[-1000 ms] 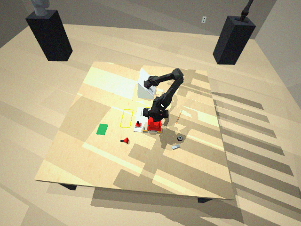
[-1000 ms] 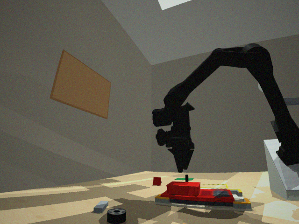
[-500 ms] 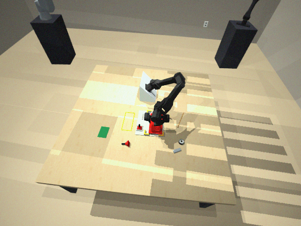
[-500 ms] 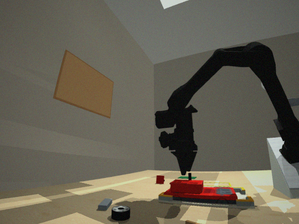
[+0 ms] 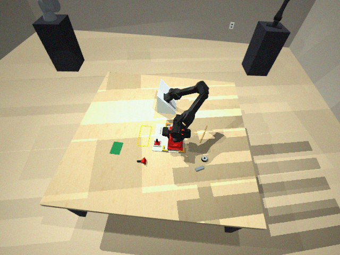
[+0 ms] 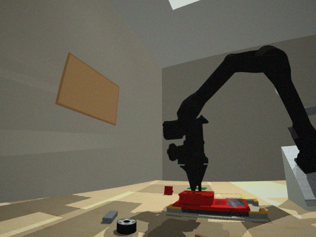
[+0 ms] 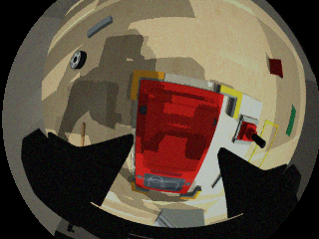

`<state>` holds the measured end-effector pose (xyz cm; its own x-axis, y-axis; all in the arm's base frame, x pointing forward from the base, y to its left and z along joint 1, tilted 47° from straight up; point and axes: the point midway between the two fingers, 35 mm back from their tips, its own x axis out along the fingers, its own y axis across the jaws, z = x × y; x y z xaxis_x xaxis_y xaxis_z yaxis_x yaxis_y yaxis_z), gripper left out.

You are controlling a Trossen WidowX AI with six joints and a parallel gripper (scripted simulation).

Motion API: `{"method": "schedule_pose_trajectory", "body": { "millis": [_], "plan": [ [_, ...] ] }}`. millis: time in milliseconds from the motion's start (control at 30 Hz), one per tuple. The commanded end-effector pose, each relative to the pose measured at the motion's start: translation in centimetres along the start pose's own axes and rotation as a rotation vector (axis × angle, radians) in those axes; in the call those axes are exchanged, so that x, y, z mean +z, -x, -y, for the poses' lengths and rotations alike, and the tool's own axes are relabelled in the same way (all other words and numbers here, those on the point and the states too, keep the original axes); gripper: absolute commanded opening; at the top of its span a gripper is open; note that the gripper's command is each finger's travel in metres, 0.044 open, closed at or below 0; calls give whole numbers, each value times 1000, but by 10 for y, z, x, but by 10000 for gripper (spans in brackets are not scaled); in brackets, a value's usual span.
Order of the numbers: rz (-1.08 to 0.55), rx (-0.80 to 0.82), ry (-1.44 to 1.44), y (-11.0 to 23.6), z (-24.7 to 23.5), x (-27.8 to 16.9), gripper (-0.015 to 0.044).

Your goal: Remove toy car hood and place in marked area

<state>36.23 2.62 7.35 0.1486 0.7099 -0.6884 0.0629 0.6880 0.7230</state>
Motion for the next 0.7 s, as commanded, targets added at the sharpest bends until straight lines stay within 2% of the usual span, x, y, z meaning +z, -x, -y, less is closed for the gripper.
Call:
{"method": "schedule_pose_trajectory", "body": {
  "millis": [0, 667],
  "plan": [
    [-6, 6, -7, -5, -1, -2, 440],
    [-6, 7, -6, -15, -1, -2, 440]
  ]
}}
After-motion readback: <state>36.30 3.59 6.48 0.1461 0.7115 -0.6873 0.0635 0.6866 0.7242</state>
